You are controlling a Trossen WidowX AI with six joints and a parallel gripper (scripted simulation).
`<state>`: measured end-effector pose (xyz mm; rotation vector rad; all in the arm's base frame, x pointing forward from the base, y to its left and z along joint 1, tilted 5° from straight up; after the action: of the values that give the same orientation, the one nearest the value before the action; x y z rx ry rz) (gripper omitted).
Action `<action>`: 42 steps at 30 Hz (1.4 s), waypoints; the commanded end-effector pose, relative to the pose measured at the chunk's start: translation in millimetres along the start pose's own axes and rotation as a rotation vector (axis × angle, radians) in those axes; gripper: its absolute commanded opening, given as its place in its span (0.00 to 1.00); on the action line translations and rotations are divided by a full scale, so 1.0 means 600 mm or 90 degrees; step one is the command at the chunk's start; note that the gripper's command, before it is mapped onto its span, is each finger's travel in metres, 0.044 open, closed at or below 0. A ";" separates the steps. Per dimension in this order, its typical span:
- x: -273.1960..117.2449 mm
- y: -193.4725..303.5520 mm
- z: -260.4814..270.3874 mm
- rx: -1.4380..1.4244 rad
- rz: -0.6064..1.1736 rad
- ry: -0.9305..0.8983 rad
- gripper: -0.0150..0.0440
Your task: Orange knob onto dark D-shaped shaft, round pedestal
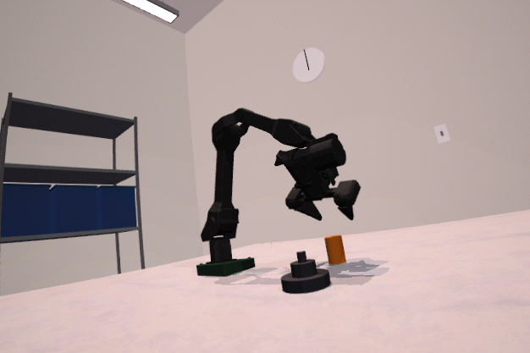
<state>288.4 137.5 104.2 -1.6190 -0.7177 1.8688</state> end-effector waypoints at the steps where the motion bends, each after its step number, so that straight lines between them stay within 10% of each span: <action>1: -0.010 -0.015 0.003 0.005 0.204 0.003 1.00; 7: -0.053 -0.040 0.005 -0.004 0.461 0.069 1.00; 18: -0.053 -0.039 0.005 0.033 0.459 0.083 1.00; 32: -0.050 -0.039 0.005 0.794 0.346 0.361 1.00; 42: -0.050 -0.039 0.005 0.803 0.344 0.364 1.00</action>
<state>290.1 132.5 142.5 -1.3387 1.0224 1.4604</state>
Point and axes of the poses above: the point midway between the two fingers, 35 mm back from their tips, its own x axis out along the fingers, its own z axis across the jaws, y = z × x, the point moved 1 cm from there along -x, back along the fingers
